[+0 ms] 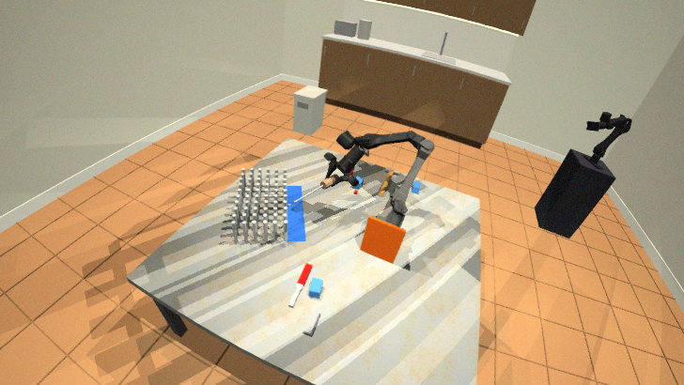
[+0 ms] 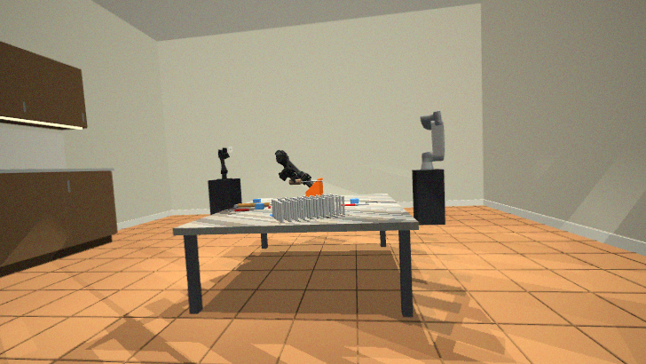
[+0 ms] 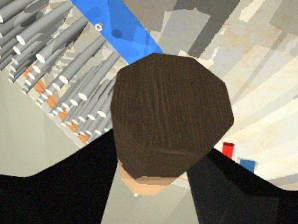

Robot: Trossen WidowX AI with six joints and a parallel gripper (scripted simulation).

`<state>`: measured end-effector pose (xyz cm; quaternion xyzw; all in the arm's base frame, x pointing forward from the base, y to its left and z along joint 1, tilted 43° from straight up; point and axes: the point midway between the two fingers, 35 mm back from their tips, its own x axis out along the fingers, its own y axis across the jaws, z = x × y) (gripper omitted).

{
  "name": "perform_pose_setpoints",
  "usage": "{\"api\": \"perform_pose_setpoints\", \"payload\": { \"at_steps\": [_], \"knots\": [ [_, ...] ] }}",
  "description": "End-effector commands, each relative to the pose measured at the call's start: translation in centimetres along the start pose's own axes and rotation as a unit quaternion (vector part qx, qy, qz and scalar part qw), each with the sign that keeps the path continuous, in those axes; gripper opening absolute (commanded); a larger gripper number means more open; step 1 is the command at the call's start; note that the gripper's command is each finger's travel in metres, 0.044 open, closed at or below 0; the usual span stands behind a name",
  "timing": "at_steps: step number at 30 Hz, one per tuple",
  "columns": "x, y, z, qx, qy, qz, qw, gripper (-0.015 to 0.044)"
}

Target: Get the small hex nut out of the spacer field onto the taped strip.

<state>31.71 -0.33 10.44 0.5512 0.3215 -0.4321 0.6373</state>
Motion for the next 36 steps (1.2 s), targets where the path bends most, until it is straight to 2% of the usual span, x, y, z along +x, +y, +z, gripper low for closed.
{"api": "perform_pose_setpoints", "payload": {
  "at_steps": [1,9,18,28,36],
  "knots": [
    [-0.1,0.6,-1.5,-0.060,0.016,0.007,0.998,0.0000],
    [0.4,0.5,-4.4,-0.194,0.036,0.006,0.980,0.0000],
    [0.9,0.1,-7.6,-0.341,0.058,0.009,0.938,0.0000],
    [1.4,-1.0,-11.3,-0.491,0.083,0.012,0.867,0.0000],
    [1.7,-2.1,-14.1,-0.602,0.099,0.019,0.792,0.0000]
  ]
}}
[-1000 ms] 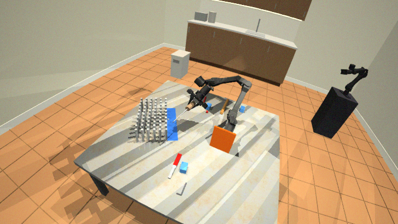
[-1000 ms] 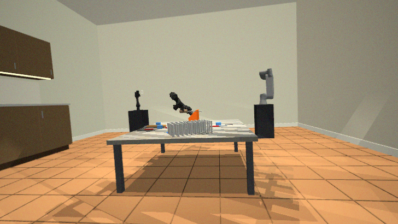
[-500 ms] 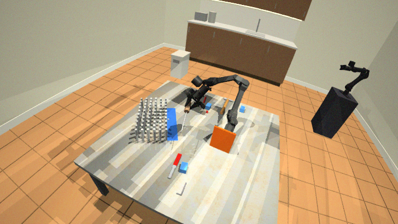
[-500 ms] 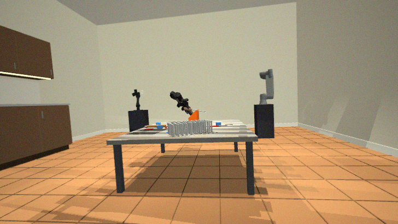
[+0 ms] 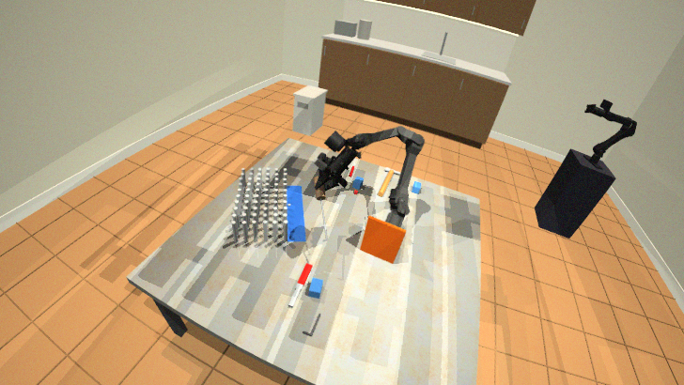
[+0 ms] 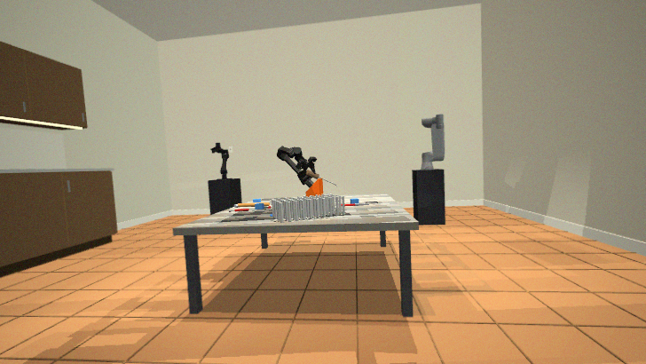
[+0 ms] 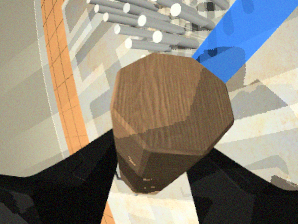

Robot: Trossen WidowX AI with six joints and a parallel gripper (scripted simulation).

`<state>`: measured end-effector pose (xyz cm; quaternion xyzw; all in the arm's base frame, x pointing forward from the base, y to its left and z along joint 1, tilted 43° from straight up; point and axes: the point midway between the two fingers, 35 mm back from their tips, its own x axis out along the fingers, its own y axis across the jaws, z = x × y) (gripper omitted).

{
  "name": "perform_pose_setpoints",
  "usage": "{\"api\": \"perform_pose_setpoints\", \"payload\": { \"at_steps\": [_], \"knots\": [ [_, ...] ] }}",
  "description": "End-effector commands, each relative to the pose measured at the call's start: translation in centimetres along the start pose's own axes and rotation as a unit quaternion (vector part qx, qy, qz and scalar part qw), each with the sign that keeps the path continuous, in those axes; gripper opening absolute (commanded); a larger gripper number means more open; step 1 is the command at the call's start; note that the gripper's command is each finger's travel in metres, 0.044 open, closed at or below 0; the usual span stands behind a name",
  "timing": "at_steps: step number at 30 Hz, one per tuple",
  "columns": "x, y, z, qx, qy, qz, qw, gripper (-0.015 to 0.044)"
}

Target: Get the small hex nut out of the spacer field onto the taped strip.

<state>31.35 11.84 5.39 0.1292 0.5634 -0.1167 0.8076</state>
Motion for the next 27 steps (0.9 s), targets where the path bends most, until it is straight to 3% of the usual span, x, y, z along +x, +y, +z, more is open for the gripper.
{"api": "perform_pose_setpoints", "payload": {
  "at_steps": [1,14,27],
  "knots": [
    [0.0,1.5,-0.5,-0.061,0.003,0.014,0.998,0.0000],
    [1.2,4.6,-3.7,-0.280,0.022,0.026,0.959,0.0000],
    [2.3,7.3,-7.3,-0.484,0.036,0.042,0.873,0.0000]
  ]
}}
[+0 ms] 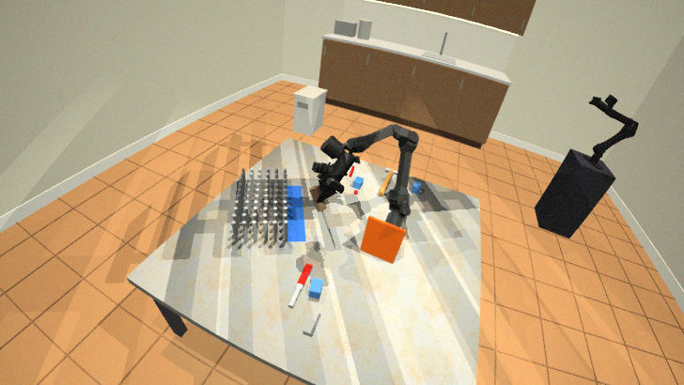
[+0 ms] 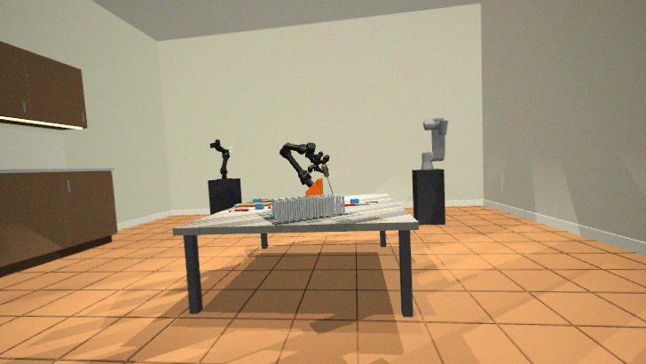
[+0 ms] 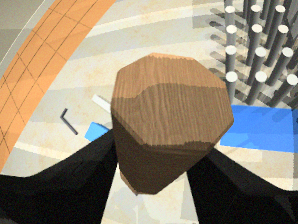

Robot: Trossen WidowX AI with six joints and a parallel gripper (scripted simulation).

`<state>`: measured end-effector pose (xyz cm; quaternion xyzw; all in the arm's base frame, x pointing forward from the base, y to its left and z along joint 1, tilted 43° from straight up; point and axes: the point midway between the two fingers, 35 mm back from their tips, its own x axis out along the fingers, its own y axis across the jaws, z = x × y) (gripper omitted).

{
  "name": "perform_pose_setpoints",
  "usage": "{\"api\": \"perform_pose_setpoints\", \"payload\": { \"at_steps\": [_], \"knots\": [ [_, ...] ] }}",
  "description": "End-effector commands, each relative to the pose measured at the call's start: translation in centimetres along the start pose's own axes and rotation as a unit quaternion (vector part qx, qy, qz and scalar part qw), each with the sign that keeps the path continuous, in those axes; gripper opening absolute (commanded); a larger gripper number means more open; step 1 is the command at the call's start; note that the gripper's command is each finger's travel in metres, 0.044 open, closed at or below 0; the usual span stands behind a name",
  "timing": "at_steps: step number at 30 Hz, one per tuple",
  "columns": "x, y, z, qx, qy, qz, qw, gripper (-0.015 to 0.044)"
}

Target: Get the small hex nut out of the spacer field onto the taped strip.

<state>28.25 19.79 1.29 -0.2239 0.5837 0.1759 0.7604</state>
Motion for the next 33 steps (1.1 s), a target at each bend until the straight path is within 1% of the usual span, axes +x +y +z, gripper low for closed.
{"api": "perform_pose_setpoints", "payload": {
  "at_steps": [1,10,18,26,33],
  "knots": [
    [0.1,1.5,0.6,-0.061,-0.007,0.010,0.998,0.0000],
    [1.1,4.6,0.1,-0.212,0.001,0.021,0.977,0.0000],
    [2.2,7.6,-1.1,-0.337,0.009,0.029,0.941,0.0000],
    [3.0,10.3,-1.9,-0.462,0.011,0.040,0.886,0.0000],
    [3.6,12.6,-2.8,-0.566,0.011,0.050,0.823,0.0000]
  ]
}}
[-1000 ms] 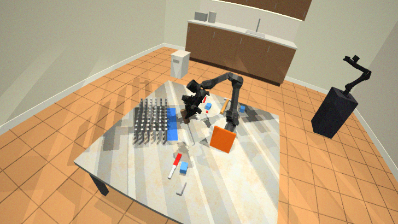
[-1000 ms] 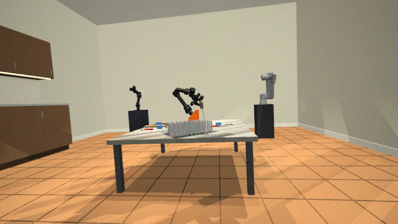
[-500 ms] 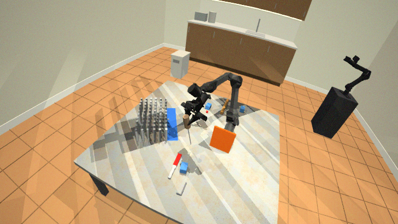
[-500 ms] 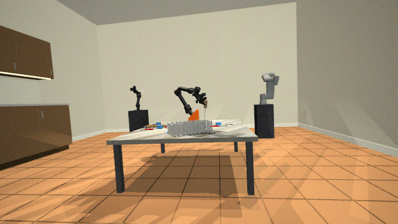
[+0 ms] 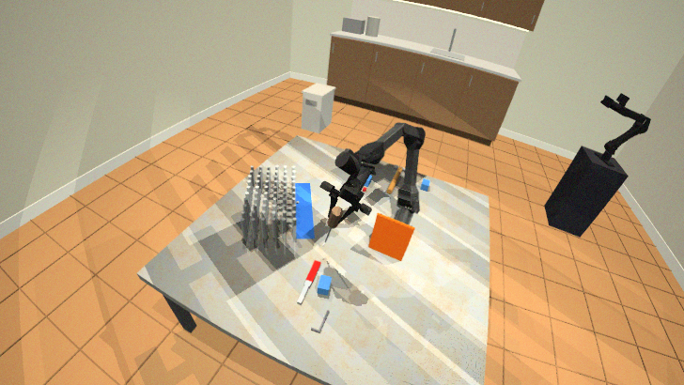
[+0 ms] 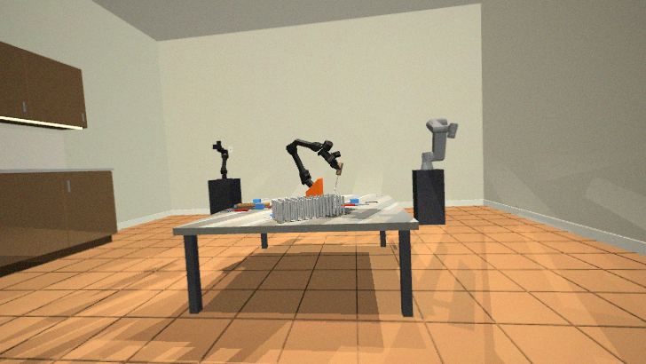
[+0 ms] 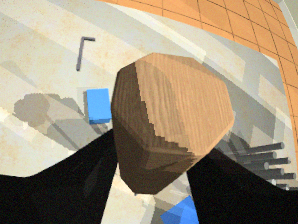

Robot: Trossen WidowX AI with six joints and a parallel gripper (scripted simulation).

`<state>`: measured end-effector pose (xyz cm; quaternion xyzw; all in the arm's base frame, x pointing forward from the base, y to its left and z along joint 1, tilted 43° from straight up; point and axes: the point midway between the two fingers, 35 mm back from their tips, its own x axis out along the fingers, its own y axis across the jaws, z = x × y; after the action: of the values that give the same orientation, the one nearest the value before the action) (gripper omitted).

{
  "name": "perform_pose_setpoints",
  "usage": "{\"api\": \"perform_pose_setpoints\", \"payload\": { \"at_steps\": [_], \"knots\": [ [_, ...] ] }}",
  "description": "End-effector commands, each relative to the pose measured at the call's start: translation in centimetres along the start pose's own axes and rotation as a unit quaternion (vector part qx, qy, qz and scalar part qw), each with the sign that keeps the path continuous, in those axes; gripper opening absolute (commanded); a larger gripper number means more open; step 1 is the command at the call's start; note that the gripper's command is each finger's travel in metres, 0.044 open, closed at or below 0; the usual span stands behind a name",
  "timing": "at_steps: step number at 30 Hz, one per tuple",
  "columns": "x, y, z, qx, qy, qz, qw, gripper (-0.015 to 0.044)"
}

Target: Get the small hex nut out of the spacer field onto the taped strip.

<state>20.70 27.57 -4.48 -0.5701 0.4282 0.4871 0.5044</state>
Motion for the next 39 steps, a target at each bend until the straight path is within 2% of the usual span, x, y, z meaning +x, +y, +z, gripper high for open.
{"api": "perform_pose_setpoints", "payload": {
  "at_steps": [1,10,19,29,39],
  "knots": [
    [0.1,0.6,1.5,-0.062,-0.011,0.000,0.998,0.0000],
    [1.1,3.0,3.4,-0.216,-0.012,0.011,0.976,0.0000],
    [2.2,5.7,5.1,-0.366,-0.015,0.021,0.930,0.0000],
    [3.4,8.9,6.5,-0.520,-0.018,0.033,0.854,0.0000],
    [4.6,12.2,7.4,-0.656,-0.022,0.045,0.753,0.0000]
  ]
}}
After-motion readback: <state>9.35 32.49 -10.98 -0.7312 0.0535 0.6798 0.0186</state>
